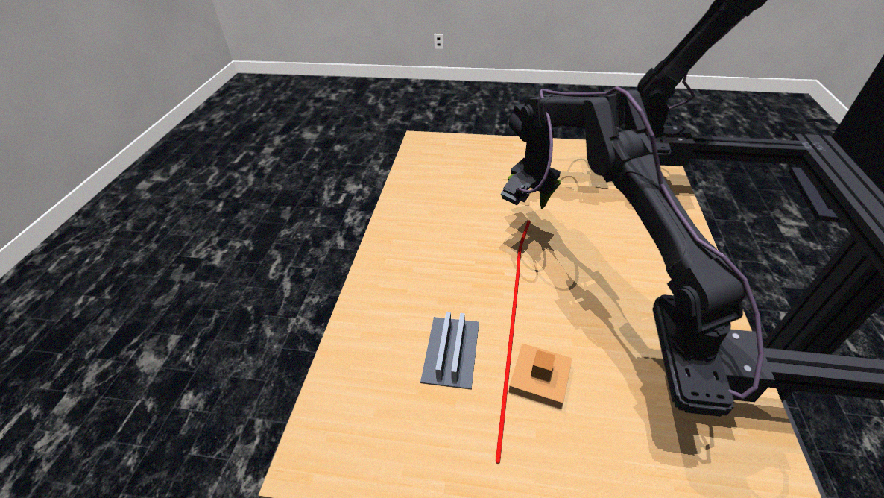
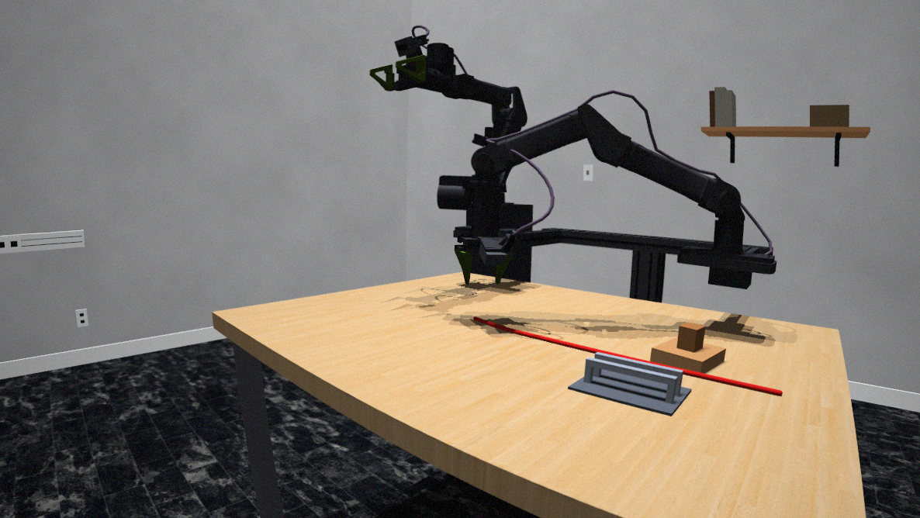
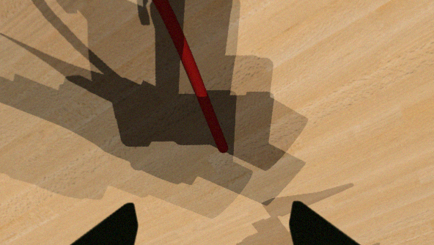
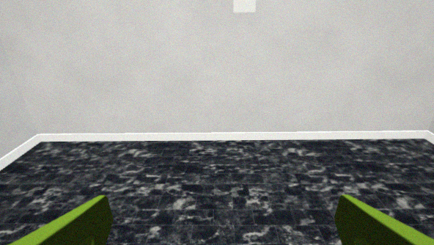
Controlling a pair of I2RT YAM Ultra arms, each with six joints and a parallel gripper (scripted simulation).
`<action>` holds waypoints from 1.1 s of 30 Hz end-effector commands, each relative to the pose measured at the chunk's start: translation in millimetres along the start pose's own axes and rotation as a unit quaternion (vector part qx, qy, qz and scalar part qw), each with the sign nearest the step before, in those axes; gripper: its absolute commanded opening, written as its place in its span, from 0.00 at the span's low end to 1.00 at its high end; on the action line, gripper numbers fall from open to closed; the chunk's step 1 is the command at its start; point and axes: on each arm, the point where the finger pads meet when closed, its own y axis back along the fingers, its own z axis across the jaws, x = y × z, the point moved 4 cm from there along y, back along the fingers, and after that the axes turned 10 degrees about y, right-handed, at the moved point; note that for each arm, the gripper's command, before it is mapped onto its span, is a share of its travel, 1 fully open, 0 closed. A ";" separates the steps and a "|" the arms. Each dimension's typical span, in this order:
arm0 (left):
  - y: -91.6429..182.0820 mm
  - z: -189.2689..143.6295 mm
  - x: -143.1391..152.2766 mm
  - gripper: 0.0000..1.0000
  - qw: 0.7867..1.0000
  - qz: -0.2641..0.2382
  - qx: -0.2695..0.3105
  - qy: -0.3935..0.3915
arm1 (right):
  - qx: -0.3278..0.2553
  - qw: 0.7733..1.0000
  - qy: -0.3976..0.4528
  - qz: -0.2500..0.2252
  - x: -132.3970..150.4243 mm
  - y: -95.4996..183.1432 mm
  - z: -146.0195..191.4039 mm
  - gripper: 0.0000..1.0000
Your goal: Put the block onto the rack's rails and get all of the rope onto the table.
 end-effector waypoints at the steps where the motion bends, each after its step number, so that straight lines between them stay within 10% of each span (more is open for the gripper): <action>1: 18.2 -10.2 5.2 0.70 1.000 0.011 0.021 0.002 | 0.000 0.999 0.003 -0.052 -37.3 12.4 -2.3 1.00; 33: 23.5 -38.6 -139.9 0.70 0.999 -0.002 0.023 0.038 | 0.000 0.999 0.003 -0.052 -37.3 12.4 -2.3 1.00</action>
